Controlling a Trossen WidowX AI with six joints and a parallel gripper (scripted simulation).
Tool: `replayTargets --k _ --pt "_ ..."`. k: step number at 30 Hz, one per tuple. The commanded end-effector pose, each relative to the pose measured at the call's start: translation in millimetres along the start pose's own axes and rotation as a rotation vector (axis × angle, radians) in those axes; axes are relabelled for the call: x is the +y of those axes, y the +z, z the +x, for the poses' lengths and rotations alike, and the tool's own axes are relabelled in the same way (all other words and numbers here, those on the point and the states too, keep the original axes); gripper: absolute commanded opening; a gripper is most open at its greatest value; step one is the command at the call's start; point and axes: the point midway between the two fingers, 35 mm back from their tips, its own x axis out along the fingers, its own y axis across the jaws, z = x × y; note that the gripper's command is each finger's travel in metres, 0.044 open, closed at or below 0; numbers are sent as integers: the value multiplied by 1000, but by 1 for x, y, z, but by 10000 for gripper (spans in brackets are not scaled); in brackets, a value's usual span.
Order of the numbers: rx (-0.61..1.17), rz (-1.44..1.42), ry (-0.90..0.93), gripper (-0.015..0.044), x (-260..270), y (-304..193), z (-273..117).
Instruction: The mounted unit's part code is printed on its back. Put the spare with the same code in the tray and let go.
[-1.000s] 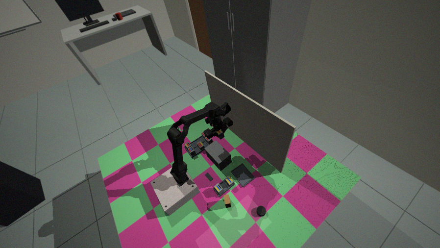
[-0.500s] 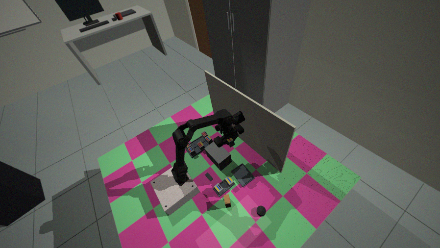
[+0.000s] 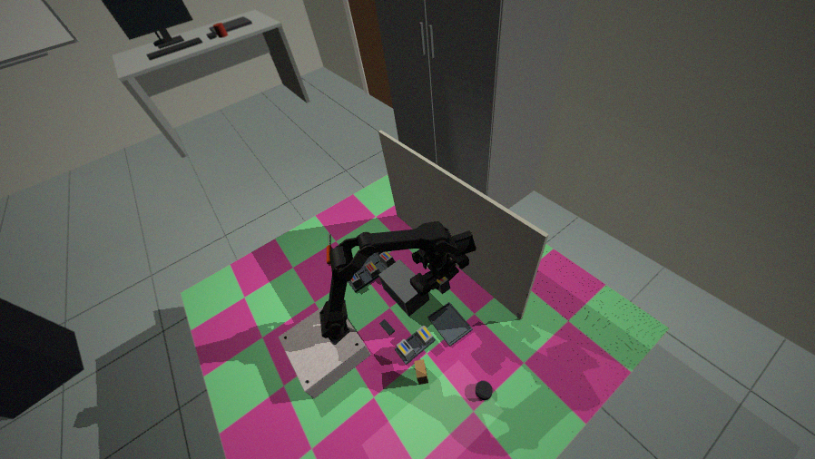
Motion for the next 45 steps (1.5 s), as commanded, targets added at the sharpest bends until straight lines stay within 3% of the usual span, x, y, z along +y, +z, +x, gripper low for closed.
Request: replayTargets --k 1,8,45 --pt "6 -12 5 0 5 -21 0" --pt "8 -25 14 0 17 -54 0" --pt "8 -25 13 0 11 -58 36"
